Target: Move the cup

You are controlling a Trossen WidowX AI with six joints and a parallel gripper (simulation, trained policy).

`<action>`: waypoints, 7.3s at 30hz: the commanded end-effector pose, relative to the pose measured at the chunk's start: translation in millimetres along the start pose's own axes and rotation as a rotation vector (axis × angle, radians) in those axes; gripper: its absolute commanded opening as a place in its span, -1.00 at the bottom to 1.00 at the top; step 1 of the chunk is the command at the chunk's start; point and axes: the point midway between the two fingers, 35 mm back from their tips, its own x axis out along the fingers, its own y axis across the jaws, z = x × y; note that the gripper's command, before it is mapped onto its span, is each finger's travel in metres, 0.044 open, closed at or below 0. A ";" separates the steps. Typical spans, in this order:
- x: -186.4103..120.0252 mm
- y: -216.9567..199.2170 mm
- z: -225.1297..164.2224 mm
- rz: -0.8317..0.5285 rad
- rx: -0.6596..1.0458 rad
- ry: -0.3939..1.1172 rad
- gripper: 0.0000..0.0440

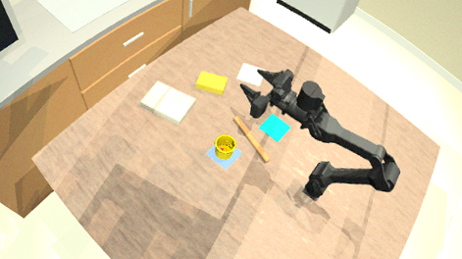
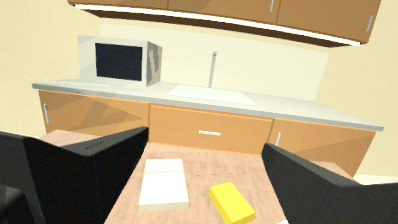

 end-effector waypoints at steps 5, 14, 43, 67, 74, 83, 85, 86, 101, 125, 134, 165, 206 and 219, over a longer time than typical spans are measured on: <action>1.5 5.0 6.4 0.018 -0.001 0.004 0.22; 6.2 12.0 12.0 0.036 0.024 0.057 -0.79; 31.2 51.2 18.0 0.083 0.313 0.375 -0.39; 38.0 85.5 11.1 -0.009 0.611 0.695 -0.27; 38.2 94.7 5.2 -0.065 0.692 0.789 -0.26; 37.6 104.5 -6.7 -0.158 0.779 0.907 -0.28; 37.3 106.0 -10.3 -0.182 0.793 0.932 -0.29; 37.2 106.7 -12.3 -0.195 0.800 0.945 -0.30; 32.9 106.1 -56.7 -0.412 0.825 1.129 -0.27; 5.2 90.6 -134.3 -0.767 0.690 1.408 -0.16; -1.2 85.2 -161.0 -0.868 0.653 1.448 -0.12; -8.1 71.8 -252.7 -0.923 0.544 1.522 -0.28; -23.5 30.1 -173.3 -0.961 0.737 1.379 -0.99; -16.6 -7.5 -157.7 -1.006 0.851 1.268 -1.00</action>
